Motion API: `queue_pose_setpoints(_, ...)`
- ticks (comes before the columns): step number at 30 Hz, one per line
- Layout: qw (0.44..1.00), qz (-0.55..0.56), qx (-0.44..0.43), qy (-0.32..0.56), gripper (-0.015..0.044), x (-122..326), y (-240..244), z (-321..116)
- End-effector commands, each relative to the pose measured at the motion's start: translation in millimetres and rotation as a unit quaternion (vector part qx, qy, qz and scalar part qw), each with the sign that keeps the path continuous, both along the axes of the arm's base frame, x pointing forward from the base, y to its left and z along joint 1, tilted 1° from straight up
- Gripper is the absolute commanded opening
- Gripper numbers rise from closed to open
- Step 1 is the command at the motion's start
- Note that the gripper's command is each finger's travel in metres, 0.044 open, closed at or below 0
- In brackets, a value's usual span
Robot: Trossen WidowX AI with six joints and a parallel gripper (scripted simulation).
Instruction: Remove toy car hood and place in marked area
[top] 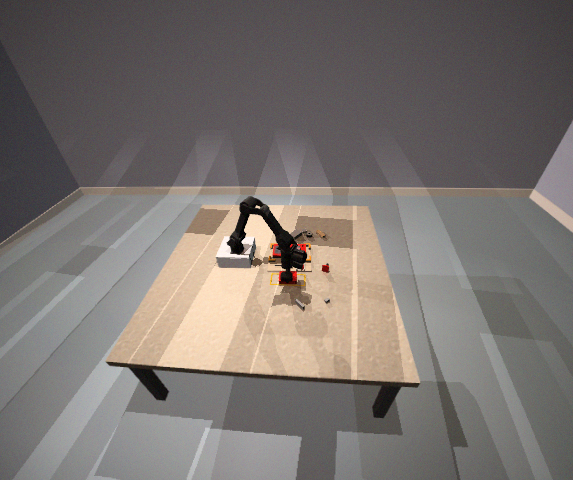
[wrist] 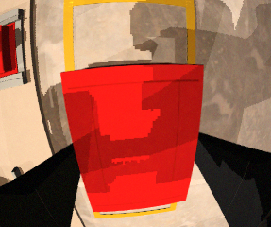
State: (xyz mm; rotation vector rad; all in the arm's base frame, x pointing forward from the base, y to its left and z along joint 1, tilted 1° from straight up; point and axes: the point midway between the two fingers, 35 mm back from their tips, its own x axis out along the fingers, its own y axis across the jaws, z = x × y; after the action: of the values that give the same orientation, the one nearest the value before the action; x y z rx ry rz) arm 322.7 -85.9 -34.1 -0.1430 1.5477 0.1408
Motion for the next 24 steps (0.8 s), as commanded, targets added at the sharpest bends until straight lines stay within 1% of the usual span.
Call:
queue_pose_setpoints(1,1.0,0.0,0.0,0.0,0.0105,0,0,0)
queue_pose_setpoints(14,1.0,0.0,0.0,0.0,0.044,0,0,2)
queue_pose_setpoints(18,1.0,0.0,-0.001,0.001,0.044,2,0,25)
queue_pose_setpoints(22,1.0,0.0,-0.003,0.002,0.044,1,0,65)
queue_pose_setpoints(24,1.0,0.0,-0.003,0.003,0.044,0,1,72)
